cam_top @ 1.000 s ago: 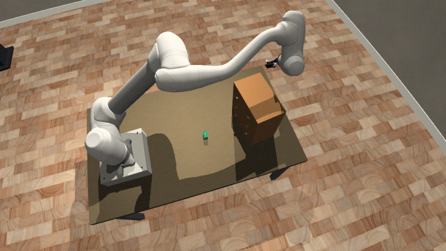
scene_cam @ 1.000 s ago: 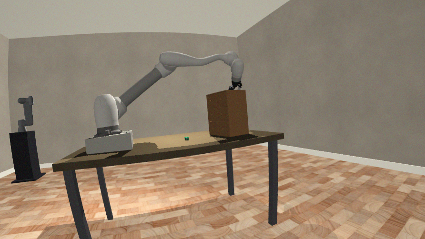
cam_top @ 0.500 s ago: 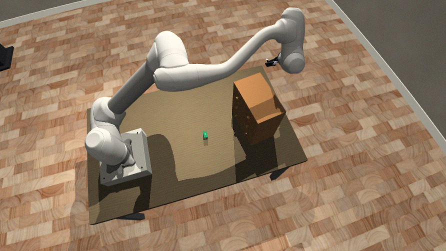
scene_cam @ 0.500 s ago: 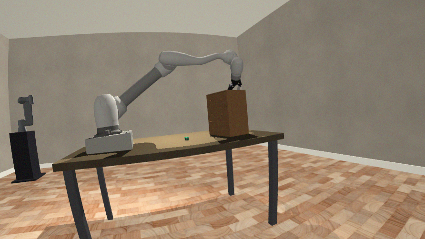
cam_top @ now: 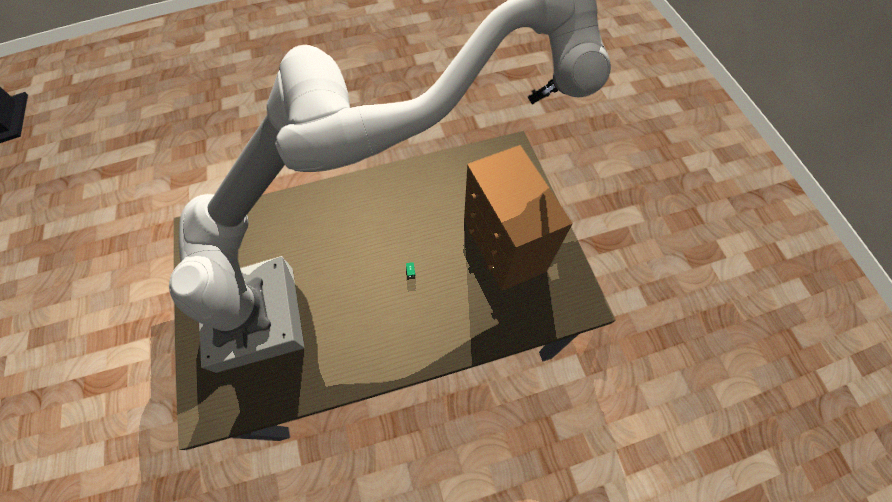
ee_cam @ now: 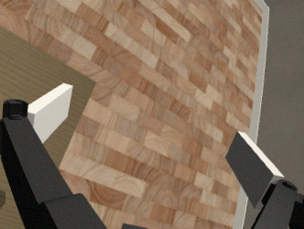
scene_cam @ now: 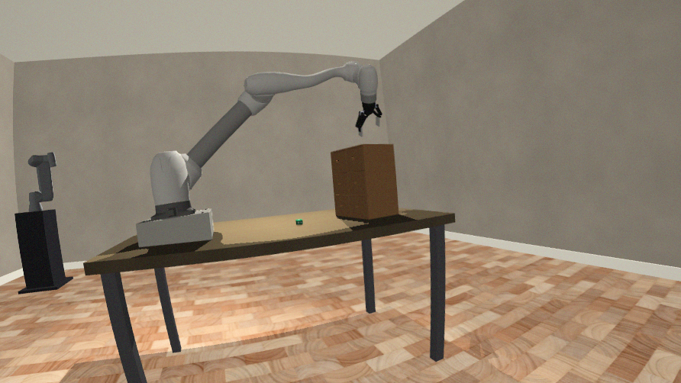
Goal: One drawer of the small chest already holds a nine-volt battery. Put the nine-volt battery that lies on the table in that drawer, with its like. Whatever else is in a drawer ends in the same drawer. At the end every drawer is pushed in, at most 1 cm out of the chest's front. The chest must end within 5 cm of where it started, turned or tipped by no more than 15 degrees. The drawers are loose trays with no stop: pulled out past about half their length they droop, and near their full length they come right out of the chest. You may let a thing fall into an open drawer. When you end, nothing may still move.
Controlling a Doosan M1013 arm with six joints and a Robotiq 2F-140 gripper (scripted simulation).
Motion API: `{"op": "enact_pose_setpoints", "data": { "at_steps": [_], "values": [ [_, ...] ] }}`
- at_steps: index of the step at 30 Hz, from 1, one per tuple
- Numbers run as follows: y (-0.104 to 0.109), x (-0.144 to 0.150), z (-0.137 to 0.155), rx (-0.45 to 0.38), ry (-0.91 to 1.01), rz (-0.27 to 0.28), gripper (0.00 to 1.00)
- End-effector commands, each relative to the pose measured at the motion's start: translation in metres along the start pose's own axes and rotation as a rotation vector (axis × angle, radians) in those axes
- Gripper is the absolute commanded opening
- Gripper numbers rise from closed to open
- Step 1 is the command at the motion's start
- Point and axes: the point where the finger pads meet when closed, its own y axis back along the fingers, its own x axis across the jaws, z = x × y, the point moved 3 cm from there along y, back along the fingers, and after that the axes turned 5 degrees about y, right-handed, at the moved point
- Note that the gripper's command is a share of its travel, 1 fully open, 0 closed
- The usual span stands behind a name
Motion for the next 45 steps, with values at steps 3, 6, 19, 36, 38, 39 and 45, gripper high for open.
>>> {"op": "enact_pose_setpoints", "data": {
  "at_steps": [3,6,19,36,38,39,45],
  "values": [
    [0.051,-0.036,0.013,-0.09,0.141,-0.06,1.0],
    [0.074,-0.06,0.023,-0.125,0.222,-0.095,1.0],
    [0.158,-0.168,0.053,-0.223,0.528,-0.267,1.0],
    [0.245,-0.313,0.07,-0.245,0.861,-0.509,1.0],
    [0.254,-0.33,0.07,-0.24,0.897,-0.539,1.0],
    [0.262,-0.347,0.071,-0.235,0.932,-0.567,1.0],
    [0.285,-0.395,0.071,-0.214,1.025,-0.646,1.0]
  ]
}}
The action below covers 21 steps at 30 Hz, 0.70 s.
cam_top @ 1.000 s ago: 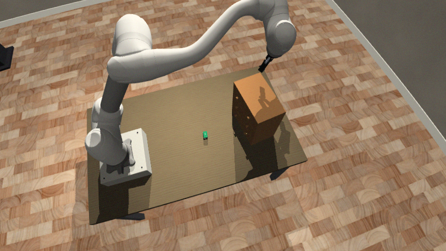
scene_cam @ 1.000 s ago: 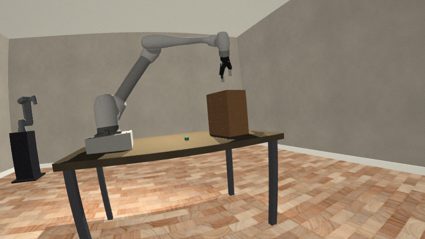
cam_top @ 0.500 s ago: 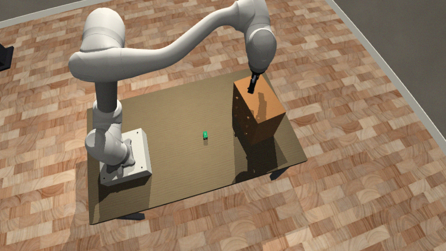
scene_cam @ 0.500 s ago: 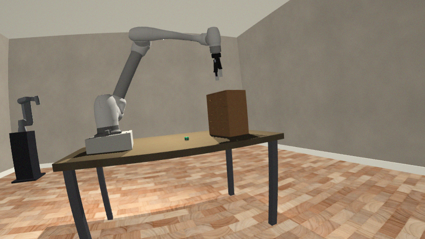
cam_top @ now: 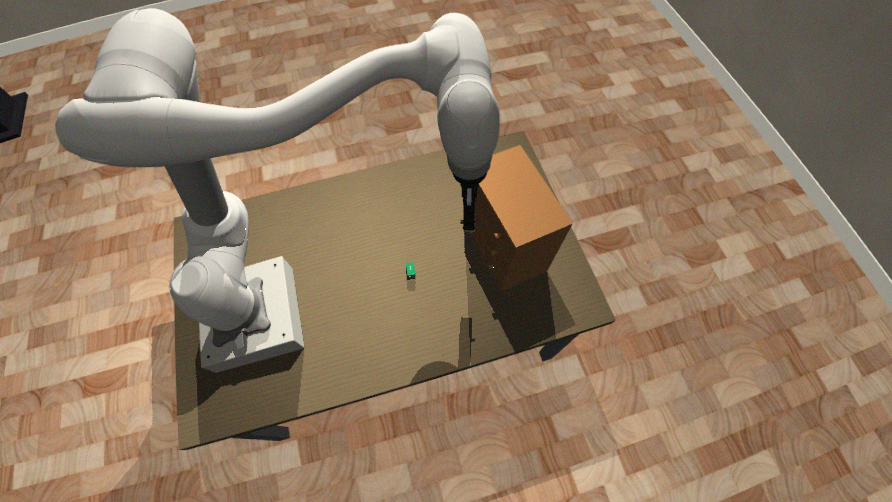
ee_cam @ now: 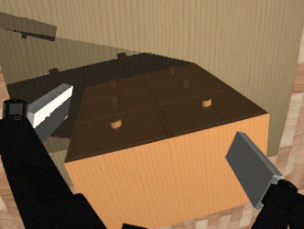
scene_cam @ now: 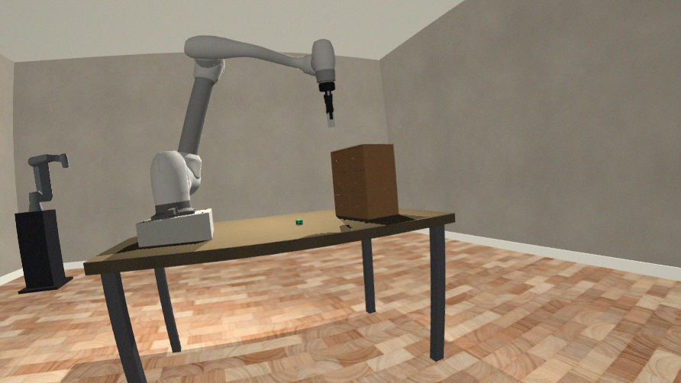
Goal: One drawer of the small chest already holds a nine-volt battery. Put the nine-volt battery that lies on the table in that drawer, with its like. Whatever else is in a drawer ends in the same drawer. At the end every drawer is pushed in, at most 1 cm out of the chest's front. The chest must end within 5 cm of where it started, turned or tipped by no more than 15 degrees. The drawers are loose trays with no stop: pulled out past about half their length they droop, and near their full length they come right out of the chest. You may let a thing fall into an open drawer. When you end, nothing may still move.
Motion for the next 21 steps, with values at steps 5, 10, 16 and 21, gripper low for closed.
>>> {"op": "enact_pose_setpoints", "data": {
  "at_steps": [5,10,16,21],
  "values": [
    [0.0,-0.059,-0.075,0.036,0.195,-0.094,1.0],
    [-0.002,-0.082,-0.106,0.061,0.275,-0.13,1.0],
    [-0.003,-0.094,-0.124,0.077,0.319,-0.149,1.0],
    [-0.003,-0.099,-0.131,0.084,0.337,-0.157,1.0]
  ]
}}
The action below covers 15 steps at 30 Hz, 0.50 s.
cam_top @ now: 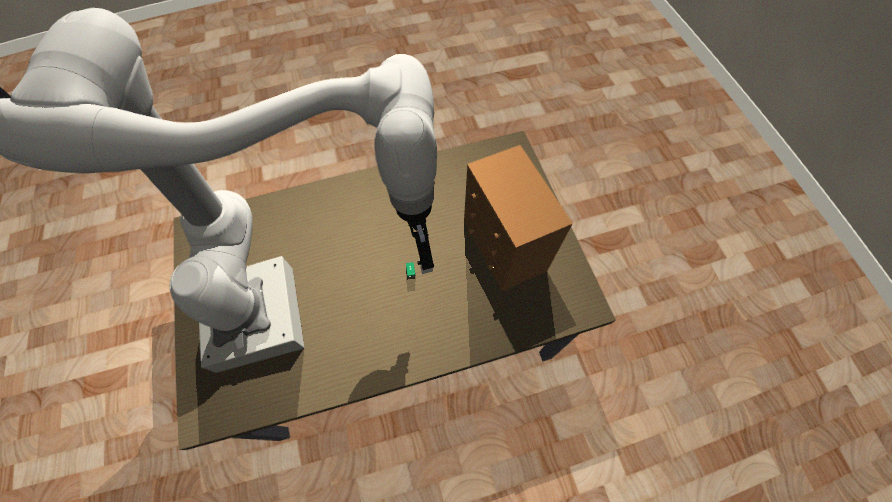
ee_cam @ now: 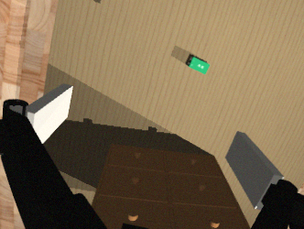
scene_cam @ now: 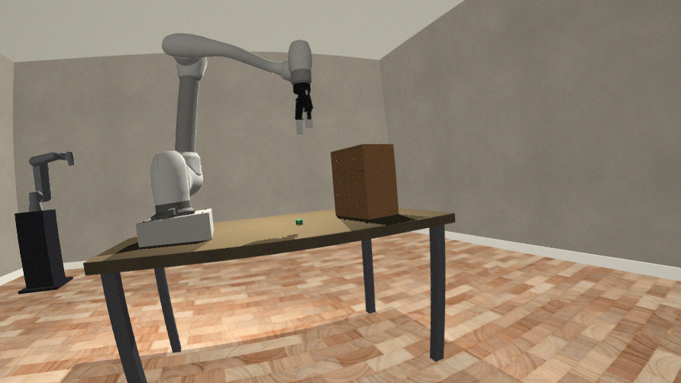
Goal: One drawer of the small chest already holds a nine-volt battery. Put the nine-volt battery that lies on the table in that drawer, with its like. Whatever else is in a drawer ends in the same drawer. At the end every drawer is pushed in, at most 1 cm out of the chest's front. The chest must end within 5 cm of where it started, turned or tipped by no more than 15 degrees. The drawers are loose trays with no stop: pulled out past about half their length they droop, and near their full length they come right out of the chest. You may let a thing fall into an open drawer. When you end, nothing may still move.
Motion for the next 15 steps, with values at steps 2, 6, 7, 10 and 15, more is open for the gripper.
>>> {"op": "enact_pose_setpoints", "data": {
  "at_steps": [2,6,7,10,15],
  "values": [
    [-0.0005,-0.0009,-0.0034,0.002,0.007,-0.003,1.0],
    [-0.0005,-0.0009,-0.0034,0.002,0.007,-0.003,1.0],
    [-0.0005,-0.0009,-0.0034,0.002,0.007,-0.003,1.0],
    [-0.0005,-0.0009,-0.0034,0.002,0.007,-0.003,1.0],
    [-0.0015,-0.0009,-0.0033,0.002,-0.013,-0.003,1.0]
  ]
}}
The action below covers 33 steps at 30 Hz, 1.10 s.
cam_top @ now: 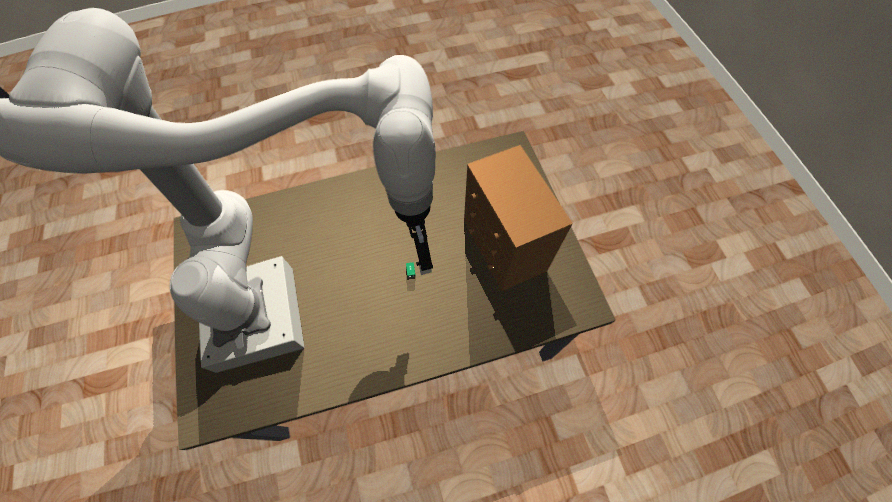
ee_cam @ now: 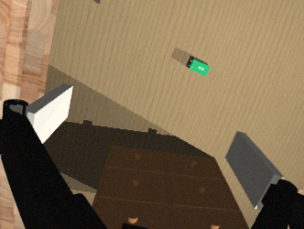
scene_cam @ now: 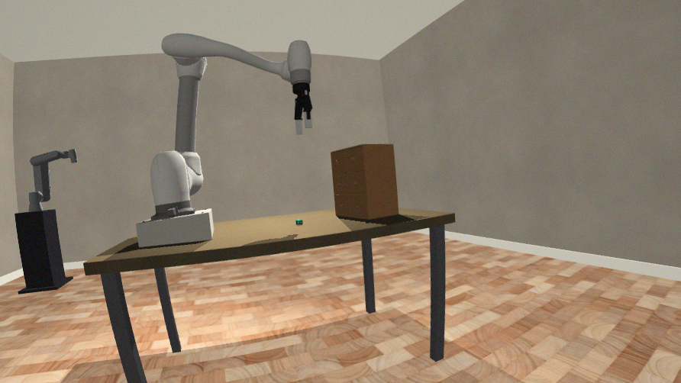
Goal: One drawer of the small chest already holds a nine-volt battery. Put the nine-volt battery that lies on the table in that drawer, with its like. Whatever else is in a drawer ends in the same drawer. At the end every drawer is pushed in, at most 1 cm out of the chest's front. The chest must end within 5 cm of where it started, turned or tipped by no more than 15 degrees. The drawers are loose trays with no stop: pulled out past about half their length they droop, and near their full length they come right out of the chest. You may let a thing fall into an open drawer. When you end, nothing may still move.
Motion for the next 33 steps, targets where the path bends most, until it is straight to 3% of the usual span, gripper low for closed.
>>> {"op": "enact_pose_setpoints", "data": {
  "at_steps": [1,6,11,13,16,28,30,31,33],
  "values": [
    [-0.001,0.0,0.0,0.0,-0.029,0.0,1.0],
    [-0.009,0.0,0.001,0.0,-0.177,0.0,1.0],
    [-0.024,-0.001,0.003,0.0,-0.47,0.0,1.0],
    [-0.024,-0.001,0.003,0.0,-0.47,0.0,1.0],
    [-0.037,-0.001,0.004,0.0,-0.692,0.001,1.0],
    [-0.098,-0.002,0.006,0.008,-1.279,0.024,1.0],
    [-0.098,-0.002,0.006,0.008,-1.279,0.024,1.0],
    [-0.103,-0.002,0.006,0.011,-1.428,0.027,1.0],
    [-0.112,-0.002,0.006,0.014,-1.51,0.031,1.0]
  ]
}}
